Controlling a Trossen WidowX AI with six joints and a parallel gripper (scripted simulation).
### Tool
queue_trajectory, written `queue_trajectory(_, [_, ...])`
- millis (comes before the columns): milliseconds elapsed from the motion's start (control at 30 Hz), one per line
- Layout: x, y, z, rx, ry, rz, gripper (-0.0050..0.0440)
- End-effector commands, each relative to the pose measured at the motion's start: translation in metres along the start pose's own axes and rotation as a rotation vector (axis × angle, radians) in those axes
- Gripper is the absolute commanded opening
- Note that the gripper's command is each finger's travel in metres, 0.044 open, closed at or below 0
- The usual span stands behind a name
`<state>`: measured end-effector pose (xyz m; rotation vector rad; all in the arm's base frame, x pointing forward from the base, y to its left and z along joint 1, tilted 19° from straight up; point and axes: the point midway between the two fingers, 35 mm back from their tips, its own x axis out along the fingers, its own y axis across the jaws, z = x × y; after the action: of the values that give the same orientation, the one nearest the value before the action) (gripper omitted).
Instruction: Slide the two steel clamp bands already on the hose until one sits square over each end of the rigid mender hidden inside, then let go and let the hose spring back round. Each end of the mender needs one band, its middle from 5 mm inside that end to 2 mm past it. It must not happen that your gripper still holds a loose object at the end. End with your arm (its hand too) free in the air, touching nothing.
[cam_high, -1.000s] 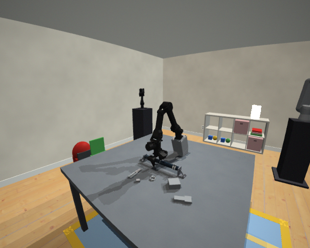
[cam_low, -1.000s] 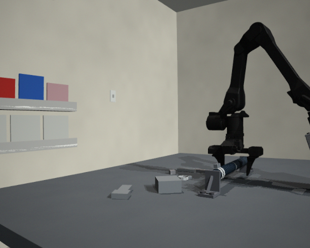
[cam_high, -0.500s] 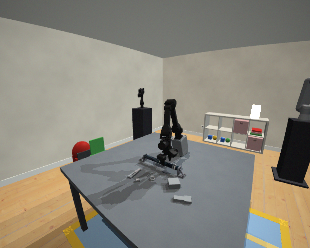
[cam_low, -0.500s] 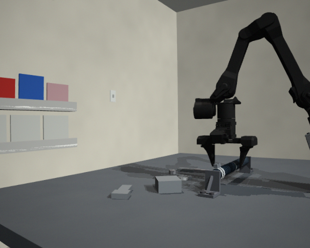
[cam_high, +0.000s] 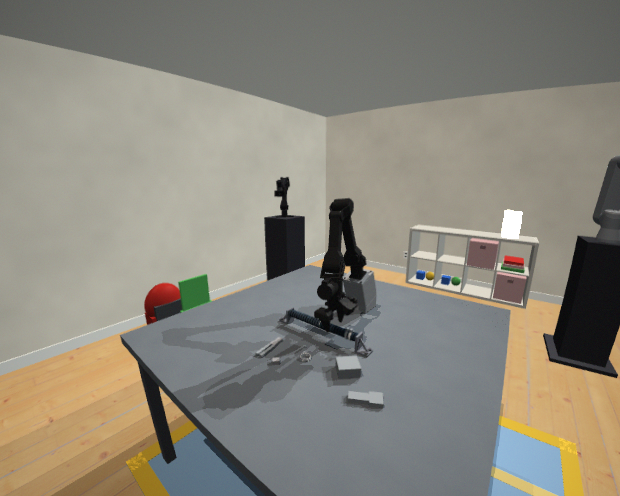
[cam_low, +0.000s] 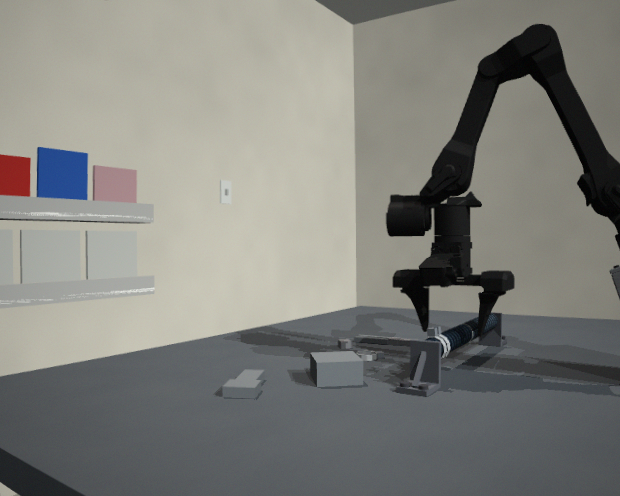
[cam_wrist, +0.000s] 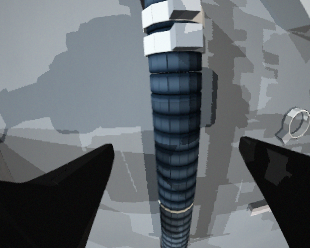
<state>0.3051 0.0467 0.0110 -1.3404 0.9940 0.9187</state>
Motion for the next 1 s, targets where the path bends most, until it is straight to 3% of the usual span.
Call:
queue_trajectory(0, [0.007, -0.001, 0.0, 0.002, 0.002, -0.001, 0.044])
queue_trajectory(133, [0.043, -0.001, 0.0, 0.002, 0.002, -0.001, 0.044])
queue_trajectory(567, [0.044, 0.0, 0.0, 0.002, 0.002, -0.001, 0.044])
queue_trajectory(900, [0.044, 0.0, 0.0, 0.002, 0.002, -0.001, 0.02])
queue_trajectory(967, [0.044, 0.0, 0.0, 0.002, 0.002, -0.001, 0.02])
